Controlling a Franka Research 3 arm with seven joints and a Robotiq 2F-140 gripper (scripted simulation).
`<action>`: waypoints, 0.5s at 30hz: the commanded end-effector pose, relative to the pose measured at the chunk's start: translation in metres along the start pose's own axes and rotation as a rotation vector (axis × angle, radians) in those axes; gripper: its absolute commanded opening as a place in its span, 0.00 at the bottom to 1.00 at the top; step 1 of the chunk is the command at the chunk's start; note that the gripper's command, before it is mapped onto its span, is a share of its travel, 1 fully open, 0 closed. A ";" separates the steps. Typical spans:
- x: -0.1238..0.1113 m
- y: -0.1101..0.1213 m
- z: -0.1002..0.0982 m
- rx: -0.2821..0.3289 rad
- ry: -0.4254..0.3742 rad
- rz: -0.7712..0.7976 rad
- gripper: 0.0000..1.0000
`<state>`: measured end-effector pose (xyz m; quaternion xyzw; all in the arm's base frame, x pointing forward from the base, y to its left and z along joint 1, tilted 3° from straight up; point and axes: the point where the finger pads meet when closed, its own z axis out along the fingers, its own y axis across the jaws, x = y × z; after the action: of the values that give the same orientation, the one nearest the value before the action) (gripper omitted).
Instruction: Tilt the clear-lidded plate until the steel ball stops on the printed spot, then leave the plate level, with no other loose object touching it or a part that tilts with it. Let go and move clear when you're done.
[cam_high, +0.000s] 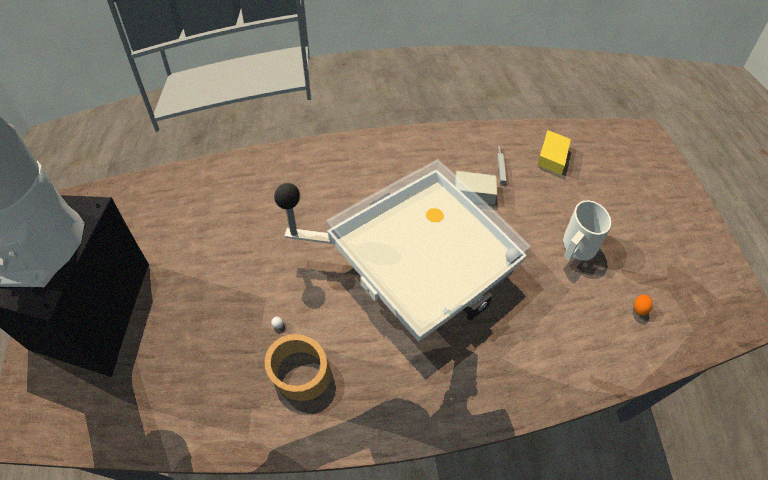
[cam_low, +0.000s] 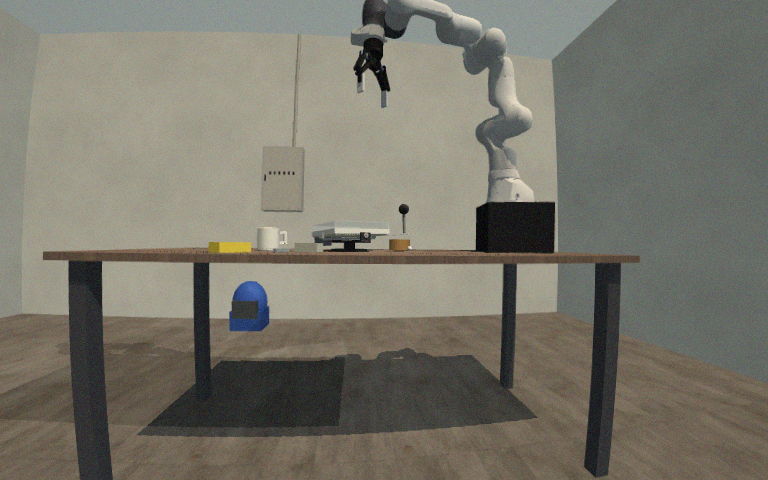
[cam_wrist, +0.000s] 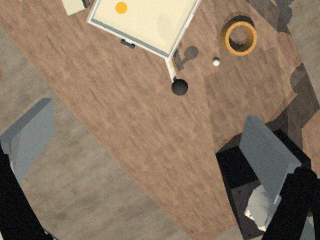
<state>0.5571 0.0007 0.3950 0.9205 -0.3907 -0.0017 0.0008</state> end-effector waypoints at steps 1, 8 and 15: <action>0.001 -0.001 0.000 0.006 0.000 0.030 1.00; 0.001 -0.001 0.000 0.006 0.000 0.030 1.00; -0.003 -0.006 0.115 0.022 -0.023 0.361 1.00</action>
<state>0.5458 0.0034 0.3288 0.8966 -0.4417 -0.0324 0.0016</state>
